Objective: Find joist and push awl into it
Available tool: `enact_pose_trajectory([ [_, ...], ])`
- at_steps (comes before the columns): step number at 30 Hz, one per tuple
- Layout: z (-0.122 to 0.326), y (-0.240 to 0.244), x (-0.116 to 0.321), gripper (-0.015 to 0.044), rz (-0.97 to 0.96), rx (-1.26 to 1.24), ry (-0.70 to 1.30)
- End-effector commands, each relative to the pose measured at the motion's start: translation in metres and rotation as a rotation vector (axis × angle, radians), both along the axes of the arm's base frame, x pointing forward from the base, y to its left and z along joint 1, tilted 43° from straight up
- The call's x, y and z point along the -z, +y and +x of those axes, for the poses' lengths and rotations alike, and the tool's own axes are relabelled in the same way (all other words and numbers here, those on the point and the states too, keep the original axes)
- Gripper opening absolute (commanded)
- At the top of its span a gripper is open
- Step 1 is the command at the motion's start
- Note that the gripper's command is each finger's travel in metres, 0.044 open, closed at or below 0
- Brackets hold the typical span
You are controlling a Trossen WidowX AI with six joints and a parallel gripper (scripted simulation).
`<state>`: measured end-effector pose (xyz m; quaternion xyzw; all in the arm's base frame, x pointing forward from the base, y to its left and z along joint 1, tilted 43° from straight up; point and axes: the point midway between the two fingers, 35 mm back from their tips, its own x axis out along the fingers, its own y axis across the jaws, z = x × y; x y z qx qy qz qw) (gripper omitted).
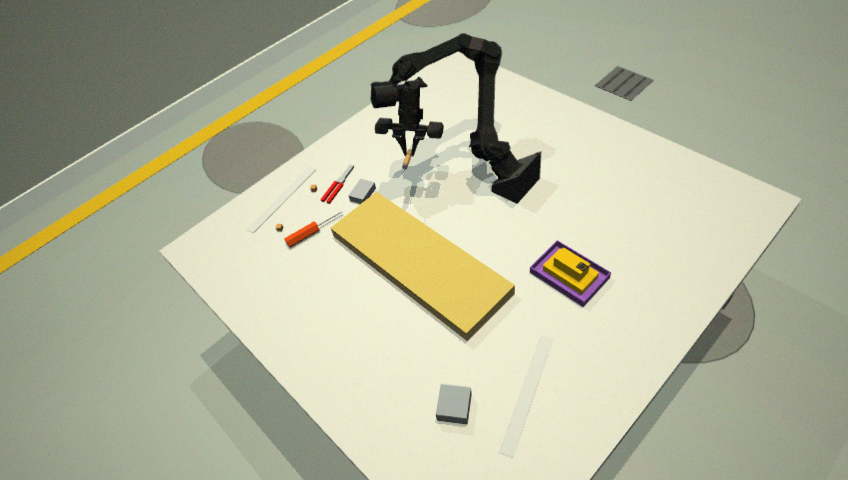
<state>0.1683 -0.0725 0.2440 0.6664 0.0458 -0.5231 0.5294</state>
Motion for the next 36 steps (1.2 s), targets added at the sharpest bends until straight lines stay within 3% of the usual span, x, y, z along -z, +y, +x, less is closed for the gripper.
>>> enact_pose_trajectory([
  [1,0.005,0.005,0.002,0.0,-0.031,-0.126,0.016],
  [19,0.026,0.022,-0.005,0.0,-0.282,-0.638,0.036],
  [36,0.04,0.039,-0.022,0.0,-0.684,-1.057,0.027],
])
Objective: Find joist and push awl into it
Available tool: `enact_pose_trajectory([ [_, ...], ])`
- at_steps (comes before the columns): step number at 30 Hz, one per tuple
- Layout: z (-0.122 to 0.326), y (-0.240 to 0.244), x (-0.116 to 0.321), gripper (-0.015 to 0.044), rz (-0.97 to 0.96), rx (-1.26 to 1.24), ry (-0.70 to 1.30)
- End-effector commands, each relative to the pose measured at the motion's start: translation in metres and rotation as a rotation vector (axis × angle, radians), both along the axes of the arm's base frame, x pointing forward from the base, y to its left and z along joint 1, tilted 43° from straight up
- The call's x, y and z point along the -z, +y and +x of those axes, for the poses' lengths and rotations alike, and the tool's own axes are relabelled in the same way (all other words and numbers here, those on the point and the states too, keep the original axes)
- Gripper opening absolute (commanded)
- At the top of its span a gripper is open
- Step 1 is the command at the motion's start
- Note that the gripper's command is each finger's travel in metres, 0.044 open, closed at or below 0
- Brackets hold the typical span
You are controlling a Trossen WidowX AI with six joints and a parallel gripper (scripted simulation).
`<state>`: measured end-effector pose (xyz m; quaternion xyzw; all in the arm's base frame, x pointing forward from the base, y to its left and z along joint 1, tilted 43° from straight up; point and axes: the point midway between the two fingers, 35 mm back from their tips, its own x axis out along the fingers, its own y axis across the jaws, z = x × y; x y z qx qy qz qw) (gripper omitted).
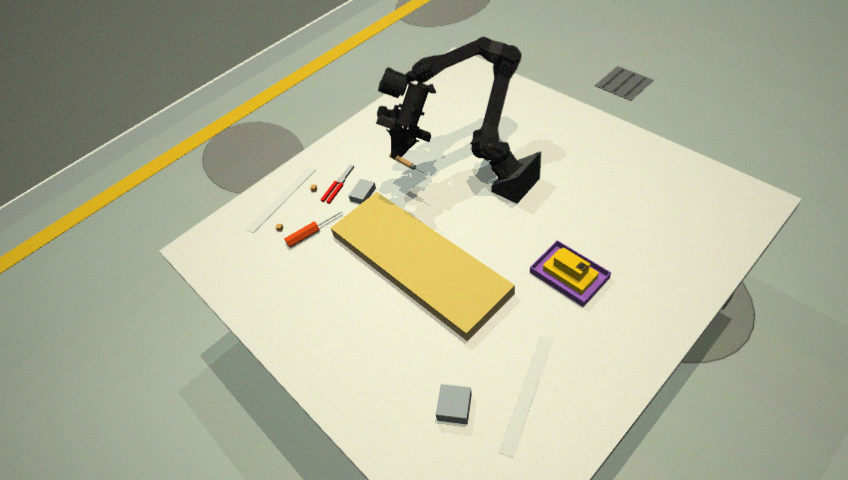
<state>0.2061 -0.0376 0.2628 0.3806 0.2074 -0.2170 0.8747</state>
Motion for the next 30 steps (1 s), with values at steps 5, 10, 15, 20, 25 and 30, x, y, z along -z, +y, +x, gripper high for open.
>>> enact_pose_trajectory([
  [5,0.005,0.009,-0.009,0.0,-0.209,-0.198,-0.055],
  [10,0.007,0.014,-0.016,0.0,-0.352,-0.303,-0.095],
  [15,0.008,0.019,-0.024,0.0,-0.505,-0.399,-0.139],
  [20,0.009,0.025,-0.031,0.0,-0.668,-0.483,-0.184],
  [25,0.008,0.03,-0.039,0.0,-0.84,-0.556,-0.231],
  [30,0.007,0.035,-0.047,0.0,-1.021,-0.616,-0.276],
])
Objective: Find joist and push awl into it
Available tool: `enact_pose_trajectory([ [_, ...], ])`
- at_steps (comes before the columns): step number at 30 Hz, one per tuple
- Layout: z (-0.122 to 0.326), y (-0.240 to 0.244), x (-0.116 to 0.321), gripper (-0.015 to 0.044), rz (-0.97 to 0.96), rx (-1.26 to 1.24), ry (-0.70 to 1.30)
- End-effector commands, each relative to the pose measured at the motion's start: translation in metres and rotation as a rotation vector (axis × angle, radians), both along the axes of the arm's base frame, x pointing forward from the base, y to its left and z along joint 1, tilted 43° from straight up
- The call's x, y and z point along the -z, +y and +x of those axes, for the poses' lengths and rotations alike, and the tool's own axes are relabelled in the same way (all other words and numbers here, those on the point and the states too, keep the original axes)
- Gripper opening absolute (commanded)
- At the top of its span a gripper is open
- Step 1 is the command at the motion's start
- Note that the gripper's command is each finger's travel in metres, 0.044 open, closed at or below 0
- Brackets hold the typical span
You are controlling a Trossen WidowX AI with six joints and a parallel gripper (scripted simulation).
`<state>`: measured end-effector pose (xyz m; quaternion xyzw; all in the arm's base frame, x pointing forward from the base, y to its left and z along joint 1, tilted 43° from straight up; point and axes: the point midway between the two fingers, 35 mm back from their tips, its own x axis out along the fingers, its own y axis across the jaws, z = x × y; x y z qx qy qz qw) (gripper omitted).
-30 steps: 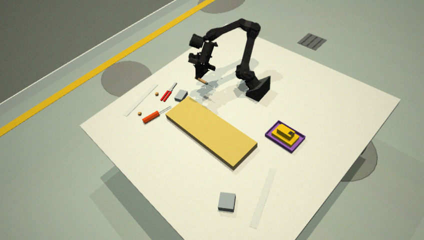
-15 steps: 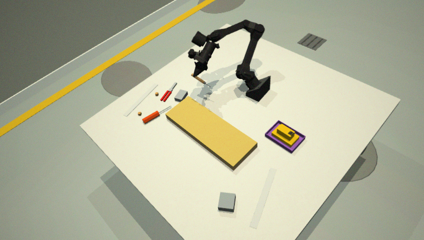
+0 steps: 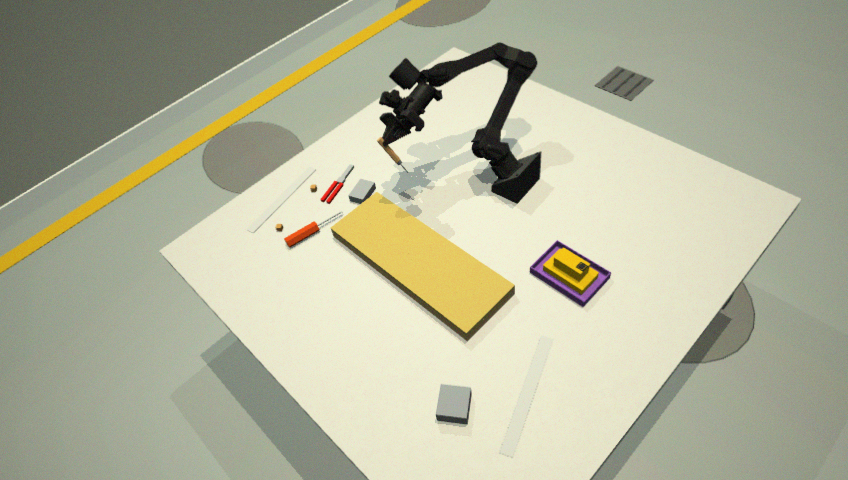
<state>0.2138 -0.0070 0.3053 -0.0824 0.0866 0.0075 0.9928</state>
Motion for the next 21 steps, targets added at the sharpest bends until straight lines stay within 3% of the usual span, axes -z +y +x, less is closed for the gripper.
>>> enact_pose_trajectory([
  [1,-0.002,0.006,-0.006,0.0,-0.145,-0.061,-0.06],
  [8,-0.006,0.013,-0.017,0.0,-0.395,-0.131,-0.164],
  [9,-0.003,0.009,-0.012,0.0,-0.279,-0.097,-0.11],
  [21,0.028,0.03,0.001,0.0,-0.336,-0.259,0.014],
])
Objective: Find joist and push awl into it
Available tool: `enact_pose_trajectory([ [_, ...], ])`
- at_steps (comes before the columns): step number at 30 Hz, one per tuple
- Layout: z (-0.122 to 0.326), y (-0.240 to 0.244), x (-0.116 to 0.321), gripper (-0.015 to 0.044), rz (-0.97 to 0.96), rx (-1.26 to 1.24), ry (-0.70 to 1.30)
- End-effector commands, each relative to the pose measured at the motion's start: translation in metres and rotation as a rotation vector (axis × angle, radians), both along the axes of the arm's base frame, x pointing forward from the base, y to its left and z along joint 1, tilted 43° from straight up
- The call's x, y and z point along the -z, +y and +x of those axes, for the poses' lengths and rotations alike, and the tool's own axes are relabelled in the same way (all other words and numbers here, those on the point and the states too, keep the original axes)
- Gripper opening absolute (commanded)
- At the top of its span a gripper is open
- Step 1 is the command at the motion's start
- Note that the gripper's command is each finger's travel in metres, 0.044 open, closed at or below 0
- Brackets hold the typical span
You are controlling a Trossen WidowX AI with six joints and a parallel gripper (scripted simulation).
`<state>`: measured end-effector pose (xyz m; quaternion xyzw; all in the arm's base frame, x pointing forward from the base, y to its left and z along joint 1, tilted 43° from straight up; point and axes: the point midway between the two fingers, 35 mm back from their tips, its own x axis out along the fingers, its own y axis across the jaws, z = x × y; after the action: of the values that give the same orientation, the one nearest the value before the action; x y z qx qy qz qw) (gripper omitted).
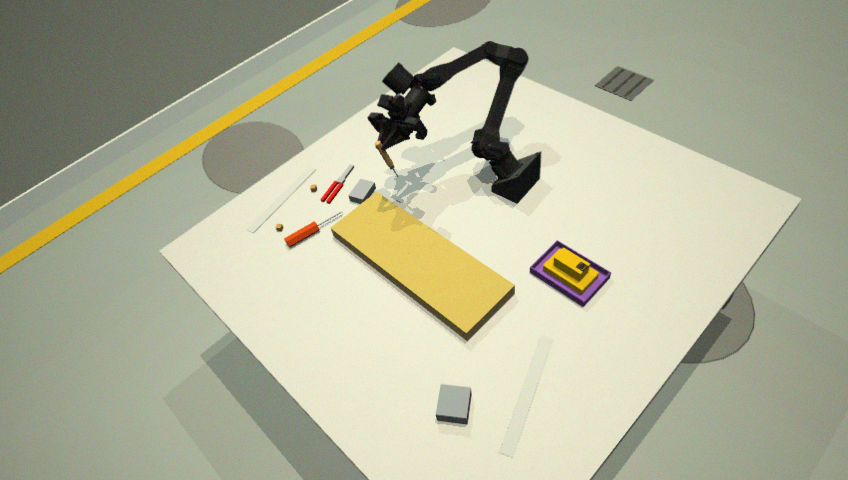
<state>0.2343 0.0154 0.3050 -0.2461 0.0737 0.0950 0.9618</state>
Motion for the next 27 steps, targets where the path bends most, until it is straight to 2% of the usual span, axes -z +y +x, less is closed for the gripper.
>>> enact_pose_trajectory([
  [1,0.01,0.01,0.002,0.0,-0.028,-0.062,0.041],
  [27,0.068,0.077,0.049,0.0,-0.213,-0.432,0.266],
])
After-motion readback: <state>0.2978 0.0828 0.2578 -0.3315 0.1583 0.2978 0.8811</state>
